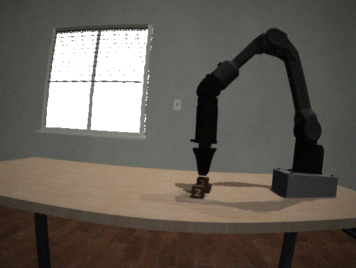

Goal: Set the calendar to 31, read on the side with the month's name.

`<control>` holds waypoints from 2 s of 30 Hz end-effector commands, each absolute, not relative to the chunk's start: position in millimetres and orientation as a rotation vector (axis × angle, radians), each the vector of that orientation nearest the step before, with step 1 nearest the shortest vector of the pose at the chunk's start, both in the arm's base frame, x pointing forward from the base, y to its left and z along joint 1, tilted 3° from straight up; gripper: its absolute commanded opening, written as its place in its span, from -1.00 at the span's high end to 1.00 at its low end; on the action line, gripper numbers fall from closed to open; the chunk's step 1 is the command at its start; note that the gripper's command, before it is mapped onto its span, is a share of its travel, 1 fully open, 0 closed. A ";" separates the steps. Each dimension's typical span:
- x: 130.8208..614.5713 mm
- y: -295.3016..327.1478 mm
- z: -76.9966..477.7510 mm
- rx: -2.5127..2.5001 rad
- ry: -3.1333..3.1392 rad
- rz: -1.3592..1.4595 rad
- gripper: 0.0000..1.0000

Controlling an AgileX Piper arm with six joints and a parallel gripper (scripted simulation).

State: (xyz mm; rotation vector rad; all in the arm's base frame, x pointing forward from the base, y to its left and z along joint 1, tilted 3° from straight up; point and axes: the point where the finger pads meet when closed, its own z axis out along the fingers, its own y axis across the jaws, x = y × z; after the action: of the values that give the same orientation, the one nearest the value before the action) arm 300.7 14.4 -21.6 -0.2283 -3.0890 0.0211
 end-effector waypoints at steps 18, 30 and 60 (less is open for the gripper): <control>300.1 13.8 -29.4 -0.228 -3.089 0.022 -0.20; 298.8 13.6 -48.0 -0.228 -3.087 0.022 -0.20; 299.2 13.6 -49.6 -0.229 -3.089 0.022 -0.20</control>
State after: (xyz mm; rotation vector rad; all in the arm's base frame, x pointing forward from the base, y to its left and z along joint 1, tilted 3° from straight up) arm 299.5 14.1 -49.4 -0.2263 -3.0900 0.0210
